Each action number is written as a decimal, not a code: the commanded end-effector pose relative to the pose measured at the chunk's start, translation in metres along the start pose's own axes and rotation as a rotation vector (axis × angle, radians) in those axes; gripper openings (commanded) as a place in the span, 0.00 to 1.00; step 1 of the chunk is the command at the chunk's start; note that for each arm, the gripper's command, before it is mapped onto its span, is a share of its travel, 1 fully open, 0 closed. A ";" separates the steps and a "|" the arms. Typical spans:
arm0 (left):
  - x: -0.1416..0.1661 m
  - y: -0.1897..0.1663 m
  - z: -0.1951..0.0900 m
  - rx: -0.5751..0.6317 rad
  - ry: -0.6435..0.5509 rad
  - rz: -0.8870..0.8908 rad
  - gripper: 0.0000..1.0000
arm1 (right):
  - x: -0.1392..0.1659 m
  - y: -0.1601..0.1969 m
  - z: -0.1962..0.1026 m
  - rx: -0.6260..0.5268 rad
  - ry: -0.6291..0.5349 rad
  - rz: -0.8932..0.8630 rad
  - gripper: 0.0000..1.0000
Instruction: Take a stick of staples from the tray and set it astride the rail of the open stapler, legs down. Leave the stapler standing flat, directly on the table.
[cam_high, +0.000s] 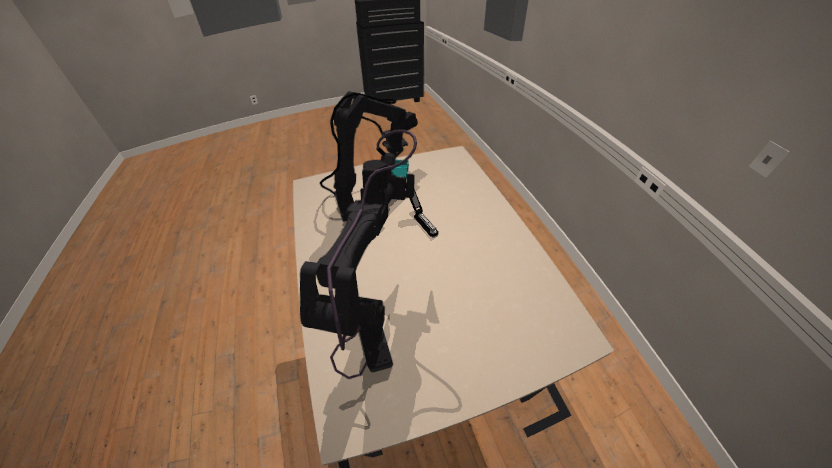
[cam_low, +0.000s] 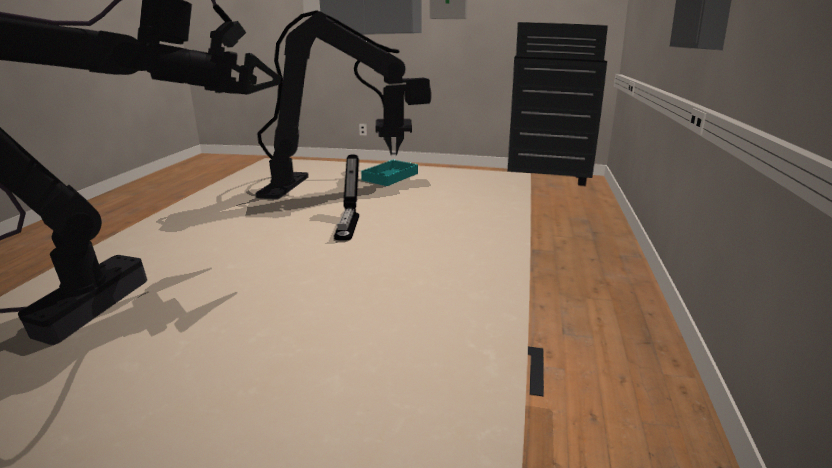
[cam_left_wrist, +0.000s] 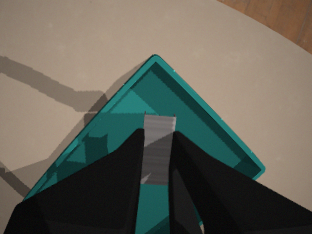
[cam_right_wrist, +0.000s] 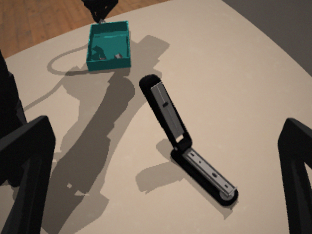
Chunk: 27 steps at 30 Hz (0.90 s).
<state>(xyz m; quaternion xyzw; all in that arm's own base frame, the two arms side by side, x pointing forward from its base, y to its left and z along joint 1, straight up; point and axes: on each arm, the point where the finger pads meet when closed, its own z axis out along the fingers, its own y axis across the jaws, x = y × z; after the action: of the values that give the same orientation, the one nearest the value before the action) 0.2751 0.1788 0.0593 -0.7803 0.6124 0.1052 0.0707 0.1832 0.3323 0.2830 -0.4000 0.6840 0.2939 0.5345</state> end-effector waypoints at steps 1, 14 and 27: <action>-0.004 -0.006 -0.010 0.025 -0.010 -0.008 0.06 | 0.042 -0.016 -0.037 0.041 0.084 0.010 1.00; 0.006 -0.016 -0.018 0.069 0.009 0.126 0.06 | 0.101 -0.039 -0.102 0.128 0.042 0.038 1.00; 0.078 -0.044 -0.042 0.212 0.034 0.714 0.06 | 0.111 -0.044 -0.121 0.160 -0.040 0.046 1.00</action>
<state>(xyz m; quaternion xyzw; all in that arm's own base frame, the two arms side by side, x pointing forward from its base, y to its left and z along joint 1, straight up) 0.3101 0.1174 0.0568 -0.5845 0.8057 0.0770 0.0570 0.1503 0.1902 0.2155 -0.3383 0.6970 0.2618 0.5755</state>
